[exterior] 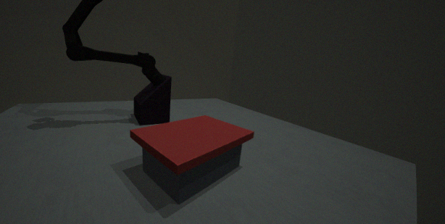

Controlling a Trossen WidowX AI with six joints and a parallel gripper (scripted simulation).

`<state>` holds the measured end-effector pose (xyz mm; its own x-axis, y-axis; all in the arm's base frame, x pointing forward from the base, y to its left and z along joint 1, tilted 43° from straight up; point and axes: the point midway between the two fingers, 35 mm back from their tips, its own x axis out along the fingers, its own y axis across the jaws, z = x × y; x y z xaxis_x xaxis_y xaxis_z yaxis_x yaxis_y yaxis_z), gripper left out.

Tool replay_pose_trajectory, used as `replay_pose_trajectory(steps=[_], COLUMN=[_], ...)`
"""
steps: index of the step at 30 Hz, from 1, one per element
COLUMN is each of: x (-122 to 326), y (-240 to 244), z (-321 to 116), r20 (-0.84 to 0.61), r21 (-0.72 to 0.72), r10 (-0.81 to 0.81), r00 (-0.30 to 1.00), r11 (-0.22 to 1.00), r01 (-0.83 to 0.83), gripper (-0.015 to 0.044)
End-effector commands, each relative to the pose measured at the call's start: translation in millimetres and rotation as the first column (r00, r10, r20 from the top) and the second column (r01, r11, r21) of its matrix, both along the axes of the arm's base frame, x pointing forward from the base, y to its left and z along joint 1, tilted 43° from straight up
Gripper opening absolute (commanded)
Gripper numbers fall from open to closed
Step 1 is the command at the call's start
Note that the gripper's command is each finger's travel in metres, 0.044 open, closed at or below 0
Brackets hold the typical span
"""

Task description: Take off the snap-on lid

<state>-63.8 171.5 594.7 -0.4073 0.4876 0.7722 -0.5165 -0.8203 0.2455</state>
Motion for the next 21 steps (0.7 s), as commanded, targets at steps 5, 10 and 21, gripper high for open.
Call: replay_pose_trajectory(steps=[5, 10, 21], x=[50, 101, 209], y=[62, 93, 115], z=[-44, -83, -179], r20=[-0.067, -0.105, -0.094], r21=[-0.210, -0.361, -0.632], r10=[-0.221, -0.403, -0.732], r00=[0.973, 0.909, 0.674], r11=[0.956, 0.867, 0.567], r01=[0.203, 0.343, 0.528], gripper=[0.0235, 0.0235, 0.0235])
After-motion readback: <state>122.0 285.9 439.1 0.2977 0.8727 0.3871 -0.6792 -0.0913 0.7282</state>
